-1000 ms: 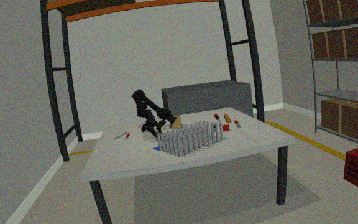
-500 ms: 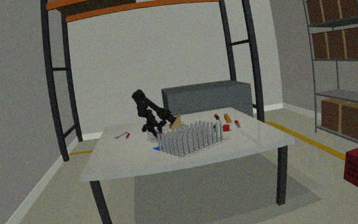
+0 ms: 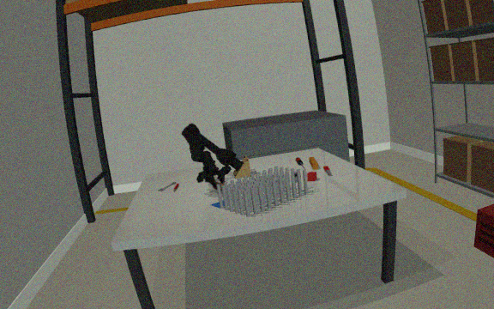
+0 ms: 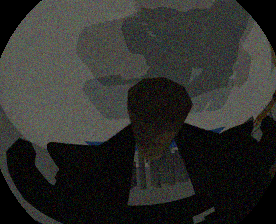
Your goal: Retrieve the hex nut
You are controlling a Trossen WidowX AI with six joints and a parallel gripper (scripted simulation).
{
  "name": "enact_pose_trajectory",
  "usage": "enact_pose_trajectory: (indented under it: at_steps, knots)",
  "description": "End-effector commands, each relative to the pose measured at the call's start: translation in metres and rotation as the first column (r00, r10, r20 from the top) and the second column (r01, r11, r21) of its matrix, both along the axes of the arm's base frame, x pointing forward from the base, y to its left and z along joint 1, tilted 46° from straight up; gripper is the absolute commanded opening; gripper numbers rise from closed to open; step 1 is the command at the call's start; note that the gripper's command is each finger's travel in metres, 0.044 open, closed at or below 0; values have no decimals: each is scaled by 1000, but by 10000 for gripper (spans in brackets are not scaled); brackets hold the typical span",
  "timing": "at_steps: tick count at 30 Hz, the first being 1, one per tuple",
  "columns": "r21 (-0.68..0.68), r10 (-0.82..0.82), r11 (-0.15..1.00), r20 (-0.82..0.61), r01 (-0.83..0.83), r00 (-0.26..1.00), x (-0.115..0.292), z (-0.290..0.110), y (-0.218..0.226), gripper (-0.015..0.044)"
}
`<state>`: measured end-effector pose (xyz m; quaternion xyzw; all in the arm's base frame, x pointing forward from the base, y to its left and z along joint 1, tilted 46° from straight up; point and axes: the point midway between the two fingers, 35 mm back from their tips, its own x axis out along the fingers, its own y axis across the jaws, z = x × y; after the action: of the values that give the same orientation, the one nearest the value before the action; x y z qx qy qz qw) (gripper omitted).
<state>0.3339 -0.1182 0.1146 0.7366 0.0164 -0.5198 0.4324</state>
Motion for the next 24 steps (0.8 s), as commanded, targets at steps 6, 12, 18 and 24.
enact_pose_trajectory:
  at_steps: [6, 12, 18, 24]
  knots:
    - [1, 1, 1000, 8, -1, 1000, 7, -1, 3, 0]
    - [1, 1, 1000, 8, -1, 1000, 11, -2, 4, 0]
    - [1, 1, 1000, 8, -1, 1000, 14, -3, 5, 0]
    - [1, 1, 1000, 8, -1, 1000, 18, -5, 6, 0]
